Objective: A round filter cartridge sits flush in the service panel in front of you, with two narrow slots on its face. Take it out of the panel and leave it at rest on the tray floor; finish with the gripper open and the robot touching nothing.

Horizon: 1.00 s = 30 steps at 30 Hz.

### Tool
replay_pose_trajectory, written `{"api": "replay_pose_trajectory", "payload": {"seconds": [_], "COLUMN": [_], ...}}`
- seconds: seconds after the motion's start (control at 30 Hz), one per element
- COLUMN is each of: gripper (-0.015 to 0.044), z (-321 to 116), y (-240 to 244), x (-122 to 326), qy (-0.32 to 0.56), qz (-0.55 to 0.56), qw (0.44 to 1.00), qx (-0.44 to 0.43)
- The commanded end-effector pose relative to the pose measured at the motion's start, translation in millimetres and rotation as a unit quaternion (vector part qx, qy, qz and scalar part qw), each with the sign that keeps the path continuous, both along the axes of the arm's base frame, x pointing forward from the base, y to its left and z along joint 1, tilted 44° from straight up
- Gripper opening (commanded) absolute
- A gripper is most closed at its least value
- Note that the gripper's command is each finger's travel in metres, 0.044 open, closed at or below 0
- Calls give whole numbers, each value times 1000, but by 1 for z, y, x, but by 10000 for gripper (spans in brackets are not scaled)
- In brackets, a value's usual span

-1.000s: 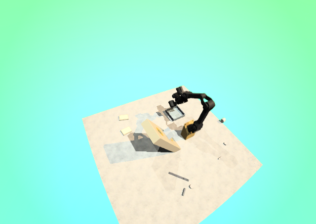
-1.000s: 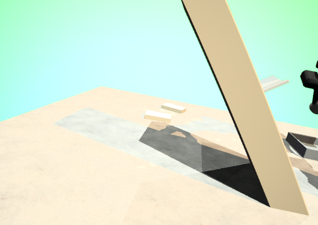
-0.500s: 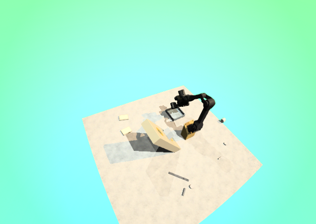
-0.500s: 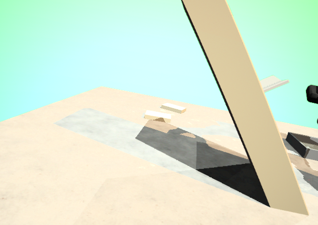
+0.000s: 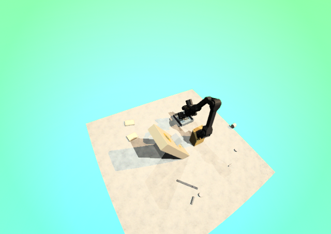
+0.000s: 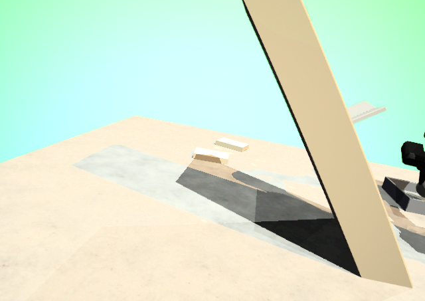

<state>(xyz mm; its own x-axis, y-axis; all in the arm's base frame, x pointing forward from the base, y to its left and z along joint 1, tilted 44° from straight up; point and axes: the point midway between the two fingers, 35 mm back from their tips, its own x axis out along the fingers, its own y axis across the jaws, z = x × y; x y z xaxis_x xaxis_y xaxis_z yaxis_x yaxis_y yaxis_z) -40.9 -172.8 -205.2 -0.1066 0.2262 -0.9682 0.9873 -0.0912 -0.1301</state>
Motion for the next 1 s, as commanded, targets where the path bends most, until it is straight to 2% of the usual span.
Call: {"api": "replay_pose_trajectory", "payload": {"seconds": [0.0,0.57,0.77,0.97], "gripper": [0,440,440,440], "z": [-4,-1,5,51], "y": [3,2,-5,-46], "x": [-1,0,0,3], "qy": [2,0,0,-1], "qz": [2,0,0,0], "qw": [1000,1000,1000,1000], "qx": [-5,0,0,0]}}
